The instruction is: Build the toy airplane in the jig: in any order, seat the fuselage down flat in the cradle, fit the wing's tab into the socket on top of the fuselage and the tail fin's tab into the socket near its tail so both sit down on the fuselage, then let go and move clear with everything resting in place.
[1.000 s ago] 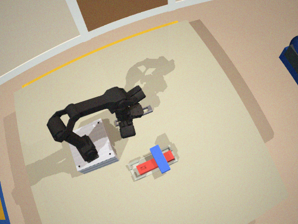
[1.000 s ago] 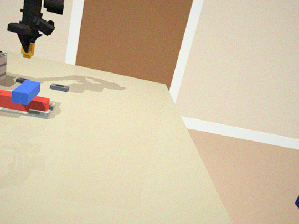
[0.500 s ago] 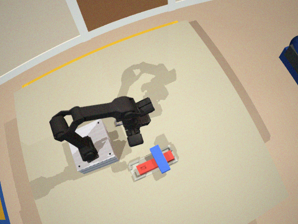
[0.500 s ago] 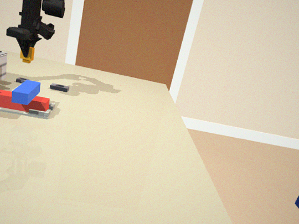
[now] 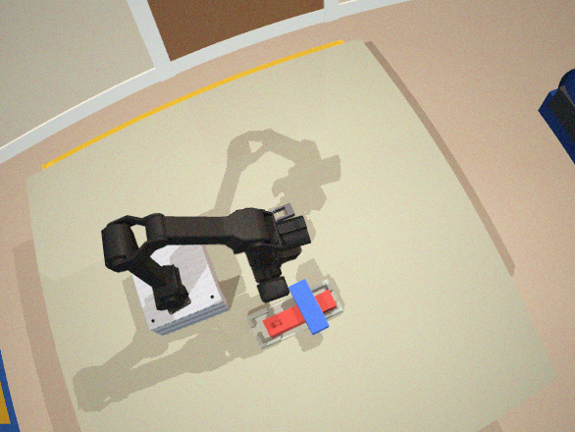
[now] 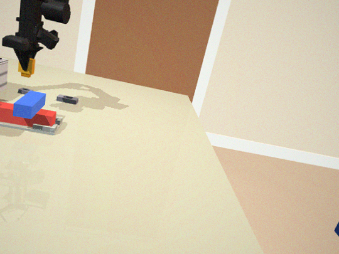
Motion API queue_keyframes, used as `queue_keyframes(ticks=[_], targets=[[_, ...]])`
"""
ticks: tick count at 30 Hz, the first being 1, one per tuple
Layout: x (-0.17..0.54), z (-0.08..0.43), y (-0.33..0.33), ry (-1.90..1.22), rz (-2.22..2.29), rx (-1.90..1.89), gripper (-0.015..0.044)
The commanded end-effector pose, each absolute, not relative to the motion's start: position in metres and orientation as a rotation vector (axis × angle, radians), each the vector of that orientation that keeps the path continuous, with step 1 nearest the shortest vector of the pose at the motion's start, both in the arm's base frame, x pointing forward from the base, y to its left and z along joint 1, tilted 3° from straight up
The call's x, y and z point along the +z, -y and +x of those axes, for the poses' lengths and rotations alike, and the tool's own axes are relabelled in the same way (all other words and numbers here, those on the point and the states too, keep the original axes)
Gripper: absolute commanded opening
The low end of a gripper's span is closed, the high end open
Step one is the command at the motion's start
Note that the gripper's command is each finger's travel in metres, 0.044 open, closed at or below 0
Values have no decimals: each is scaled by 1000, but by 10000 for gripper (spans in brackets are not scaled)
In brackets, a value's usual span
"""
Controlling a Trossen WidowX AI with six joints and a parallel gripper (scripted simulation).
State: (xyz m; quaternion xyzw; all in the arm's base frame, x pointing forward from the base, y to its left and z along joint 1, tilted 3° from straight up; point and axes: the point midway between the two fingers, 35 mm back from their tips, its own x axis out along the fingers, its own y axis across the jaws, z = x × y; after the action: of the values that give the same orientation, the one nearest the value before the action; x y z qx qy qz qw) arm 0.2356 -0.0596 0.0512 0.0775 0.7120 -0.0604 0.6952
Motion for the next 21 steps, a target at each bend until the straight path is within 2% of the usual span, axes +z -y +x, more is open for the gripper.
queue_keyframes(ticks=[1,21], targets=[[47,233,71,-1596,163,-130,0],[35,213,131,-1595,116,-99,0]])
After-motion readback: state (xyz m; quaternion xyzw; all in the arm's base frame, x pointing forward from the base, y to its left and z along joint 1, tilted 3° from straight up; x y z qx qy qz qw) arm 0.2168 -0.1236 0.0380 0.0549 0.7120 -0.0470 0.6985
